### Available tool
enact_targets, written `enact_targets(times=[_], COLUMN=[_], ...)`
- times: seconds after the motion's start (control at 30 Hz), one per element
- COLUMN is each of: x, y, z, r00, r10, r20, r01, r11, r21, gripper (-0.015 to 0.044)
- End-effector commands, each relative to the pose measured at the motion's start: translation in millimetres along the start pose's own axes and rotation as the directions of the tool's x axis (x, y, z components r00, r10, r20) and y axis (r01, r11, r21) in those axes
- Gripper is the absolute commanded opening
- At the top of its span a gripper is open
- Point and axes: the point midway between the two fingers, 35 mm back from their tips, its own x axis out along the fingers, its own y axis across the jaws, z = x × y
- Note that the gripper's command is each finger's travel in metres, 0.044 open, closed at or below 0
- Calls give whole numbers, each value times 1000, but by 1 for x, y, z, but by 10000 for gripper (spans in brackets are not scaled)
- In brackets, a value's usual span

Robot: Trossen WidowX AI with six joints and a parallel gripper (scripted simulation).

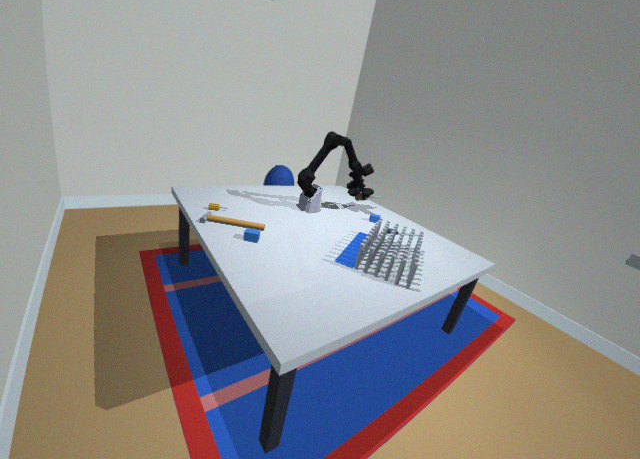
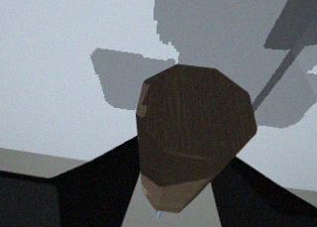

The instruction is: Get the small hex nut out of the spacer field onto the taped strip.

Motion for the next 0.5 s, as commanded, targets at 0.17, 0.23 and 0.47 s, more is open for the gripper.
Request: enact_targets(times=[0.17,0.23,0.47], x=[9,11,17], y=[1,0,0], z=[6,8,14], r00=[1000,1000,1000], r10=[4,5,5], r20=[-3,-3,-3], r01=[-4,-5,-5], r11=[1000,1000,1000], r21=[-4,-4,-4], gripper=[0,0,0])
